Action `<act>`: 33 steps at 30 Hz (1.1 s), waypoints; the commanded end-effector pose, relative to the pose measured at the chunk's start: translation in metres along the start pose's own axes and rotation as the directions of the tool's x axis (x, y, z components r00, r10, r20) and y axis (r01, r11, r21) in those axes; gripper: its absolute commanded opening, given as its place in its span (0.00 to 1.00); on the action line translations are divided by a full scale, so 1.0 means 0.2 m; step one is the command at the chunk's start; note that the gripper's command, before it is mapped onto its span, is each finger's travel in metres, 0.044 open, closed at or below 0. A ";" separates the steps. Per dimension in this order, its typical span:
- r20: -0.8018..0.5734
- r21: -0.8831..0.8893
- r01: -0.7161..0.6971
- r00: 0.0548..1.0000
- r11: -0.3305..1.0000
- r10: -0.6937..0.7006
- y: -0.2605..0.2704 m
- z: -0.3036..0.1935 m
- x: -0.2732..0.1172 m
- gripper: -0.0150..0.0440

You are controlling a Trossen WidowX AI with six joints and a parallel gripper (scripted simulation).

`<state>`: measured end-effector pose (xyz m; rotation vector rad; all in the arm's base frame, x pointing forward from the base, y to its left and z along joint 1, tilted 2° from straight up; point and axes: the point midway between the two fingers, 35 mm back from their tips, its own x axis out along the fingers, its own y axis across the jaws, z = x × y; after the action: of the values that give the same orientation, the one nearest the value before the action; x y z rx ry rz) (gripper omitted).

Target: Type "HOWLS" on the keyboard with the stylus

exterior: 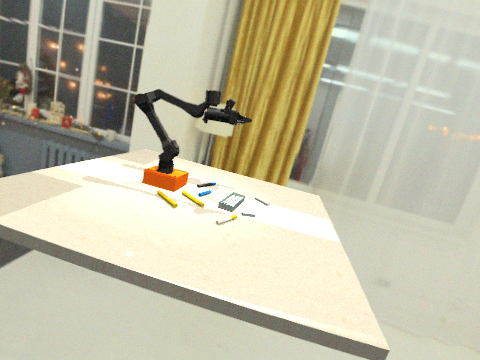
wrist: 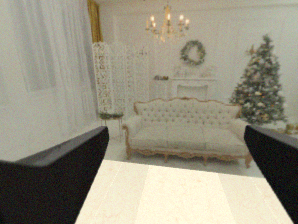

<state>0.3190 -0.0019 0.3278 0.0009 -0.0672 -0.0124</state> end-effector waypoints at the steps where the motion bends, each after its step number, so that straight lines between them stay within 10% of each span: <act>1: -0.011 0.002 -0.001 1.000 1.000 0.001 0.00 -0.01 0.01 0.96; 9: -0.484 0.084 0.017 0.875 0.996 0.026 0.05 -0.50 0.28 0.60; 17: -0.864 0.115 0.123 0.501 0.986 0.038 0.09 -1.07 0.33 0.25; 25: -0.999 0.030 0.245 -0.005 0.969 0.032 0.12 -1.55 0.18 0.25; 33: -0.998 0.017 0.253 -0.050 0.967 0.031 0.12 -1.58 0.16 0.25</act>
<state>0.3690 0.0212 0.0113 0.2275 1.5523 -0.1827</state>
